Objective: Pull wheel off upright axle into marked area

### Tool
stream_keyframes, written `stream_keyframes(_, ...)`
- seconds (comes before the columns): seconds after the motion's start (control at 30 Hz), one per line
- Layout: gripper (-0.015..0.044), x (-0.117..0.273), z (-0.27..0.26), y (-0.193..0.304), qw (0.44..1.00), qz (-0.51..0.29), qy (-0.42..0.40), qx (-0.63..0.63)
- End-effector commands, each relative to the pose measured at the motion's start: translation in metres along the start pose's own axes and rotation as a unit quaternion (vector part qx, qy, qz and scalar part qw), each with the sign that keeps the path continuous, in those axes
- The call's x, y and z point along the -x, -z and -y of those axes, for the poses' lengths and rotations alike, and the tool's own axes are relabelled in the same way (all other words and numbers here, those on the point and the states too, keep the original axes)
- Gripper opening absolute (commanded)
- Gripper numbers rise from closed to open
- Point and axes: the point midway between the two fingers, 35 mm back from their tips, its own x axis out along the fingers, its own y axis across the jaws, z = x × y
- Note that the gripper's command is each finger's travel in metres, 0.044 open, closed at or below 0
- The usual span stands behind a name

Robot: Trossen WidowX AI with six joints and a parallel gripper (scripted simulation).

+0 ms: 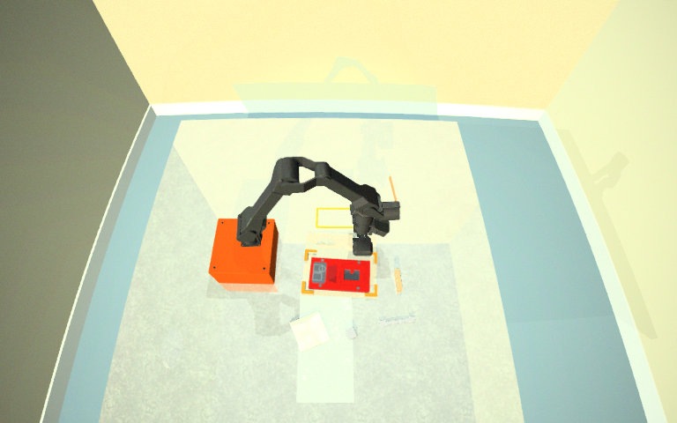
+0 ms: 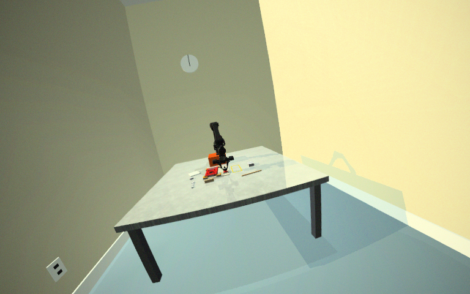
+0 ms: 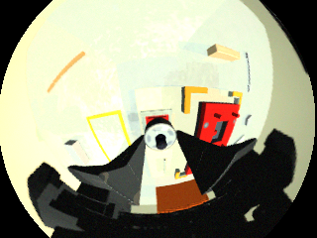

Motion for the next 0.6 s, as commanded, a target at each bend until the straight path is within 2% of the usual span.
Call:
stream_keyframes(0.0, 0.0181, 0.0005, 0.0001, 0.0003, 1.0, -0.001, 0.0, 0.0)
stream_keyframes(0.1, 0.0161, 0.0005, 0.0001, 0.0003, 1.0, -0.001, 0.0, 0.0)
stream_keyframes(0.3, 0.0004, 0.0016, 0.0001, 0.0002, 1.0, 0.0, 0.0, 0.0)
stream_keyframes(0.57, 0.0, 0.0042, 0.0, 0.0001, 1.0, 0.0, 0.0, 0.0)
